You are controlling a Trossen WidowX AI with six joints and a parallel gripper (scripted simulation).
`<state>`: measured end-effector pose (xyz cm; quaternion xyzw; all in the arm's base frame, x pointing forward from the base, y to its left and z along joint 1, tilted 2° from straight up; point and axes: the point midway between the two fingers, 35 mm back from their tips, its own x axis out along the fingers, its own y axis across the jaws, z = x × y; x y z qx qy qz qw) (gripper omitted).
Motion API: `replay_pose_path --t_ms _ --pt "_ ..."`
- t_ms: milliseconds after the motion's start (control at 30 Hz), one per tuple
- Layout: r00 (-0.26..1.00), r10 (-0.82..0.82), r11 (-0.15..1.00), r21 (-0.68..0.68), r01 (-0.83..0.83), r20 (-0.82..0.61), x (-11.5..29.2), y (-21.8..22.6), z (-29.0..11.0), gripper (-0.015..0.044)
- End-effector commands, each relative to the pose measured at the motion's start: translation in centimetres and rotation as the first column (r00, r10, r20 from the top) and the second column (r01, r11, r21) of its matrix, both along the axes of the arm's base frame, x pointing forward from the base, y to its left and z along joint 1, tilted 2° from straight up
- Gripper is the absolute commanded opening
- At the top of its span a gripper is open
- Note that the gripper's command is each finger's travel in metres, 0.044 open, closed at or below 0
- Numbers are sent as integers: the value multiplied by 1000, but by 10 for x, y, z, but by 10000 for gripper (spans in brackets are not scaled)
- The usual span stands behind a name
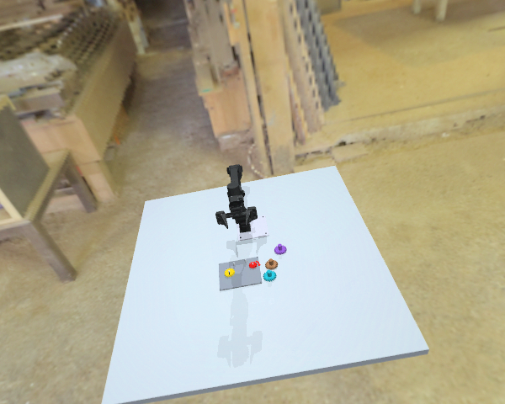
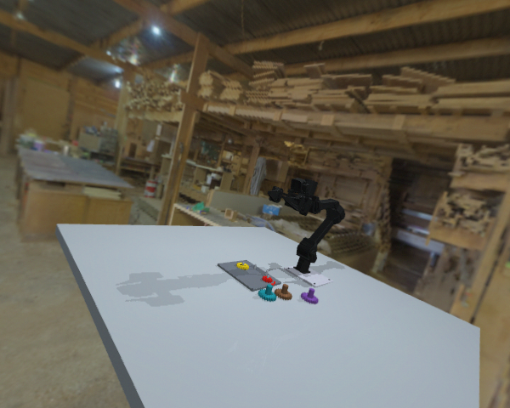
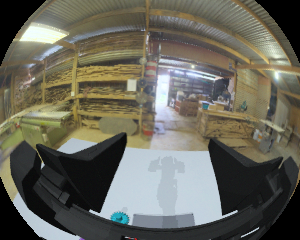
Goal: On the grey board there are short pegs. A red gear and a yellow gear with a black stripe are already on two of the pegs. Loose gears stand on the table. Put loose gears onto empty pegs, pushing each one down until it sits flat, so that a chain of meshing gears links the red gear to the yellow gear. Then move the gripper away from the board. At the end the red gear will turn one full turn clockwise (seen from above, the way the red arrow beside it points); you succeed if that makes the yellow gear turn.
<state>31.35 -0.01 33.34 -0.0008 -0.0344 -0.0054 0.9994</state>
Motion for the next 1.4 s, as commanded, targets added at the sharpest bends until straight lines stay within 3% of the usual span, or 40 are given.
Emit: replay_pose_path --t_ms 0,100,233,400,500,767,1367 --pt "1000 3 1000 0 -3 -13 2 1 -2 426" --pt "978 48 999 1 -49 -201 24 16 -32 440" --pt "857 111 992 9 -123 -503 45 44 -87 440" --pt "577 138 980 25 -199 -805 45 76 -153 440" --pt "393 124 972 31 -233 -911 35 91 -183 440" --pt "-57 17 954 34 -299 -998 -17 122 -233 440" --pt "-66 14 953 33 -301 -998 -14 122 -248 440"
